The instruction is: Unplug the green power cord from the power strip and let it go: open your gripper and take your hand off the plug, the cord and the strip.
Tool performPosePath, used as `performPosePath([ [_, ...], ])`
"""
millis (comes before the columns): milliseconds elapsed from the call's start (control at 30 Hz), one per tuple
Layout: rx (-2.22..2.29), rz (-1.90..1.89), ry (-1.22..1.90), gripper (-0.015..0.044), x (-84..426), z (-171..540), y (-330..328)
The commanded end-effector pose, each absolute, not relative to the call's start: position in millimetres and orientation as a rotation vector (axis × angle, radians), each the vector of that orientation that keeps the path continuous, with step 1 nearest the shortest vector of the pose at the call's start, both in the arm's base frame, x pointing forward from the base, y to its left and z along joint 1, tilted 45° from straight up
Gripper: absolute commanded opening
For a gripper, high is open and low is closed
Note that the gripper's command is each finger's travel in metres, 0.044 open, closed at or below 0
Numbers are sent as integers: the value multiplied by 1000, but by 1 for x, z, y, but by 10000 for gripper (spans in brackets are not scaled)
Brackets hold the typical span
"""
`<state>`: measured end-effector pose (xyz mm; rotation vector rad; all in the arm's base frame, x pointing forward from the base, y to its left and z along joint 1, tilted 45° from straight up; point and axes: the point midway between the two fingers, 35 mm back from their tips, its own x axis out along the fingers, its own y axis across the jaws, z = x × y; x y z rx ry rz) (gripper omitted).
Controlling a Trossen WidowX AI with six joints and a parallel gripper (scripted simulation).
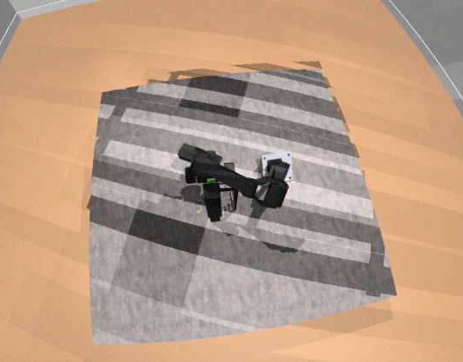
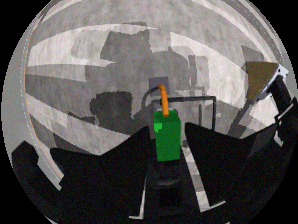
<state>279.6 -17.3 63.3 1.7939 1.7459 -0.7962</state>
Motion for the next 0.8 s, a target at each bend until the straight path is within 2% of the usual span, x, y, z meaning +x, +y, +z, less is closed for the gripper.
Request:
performPosePath([
  [0,1801,-794,1744,160,279,68,-14],
  [433,1801,-794,1744,160,280,59,-5],
  [567,1794,-795,1744,55,280,61,-8],
  [767,1794,-795,1744,15,280,61,-8],
])
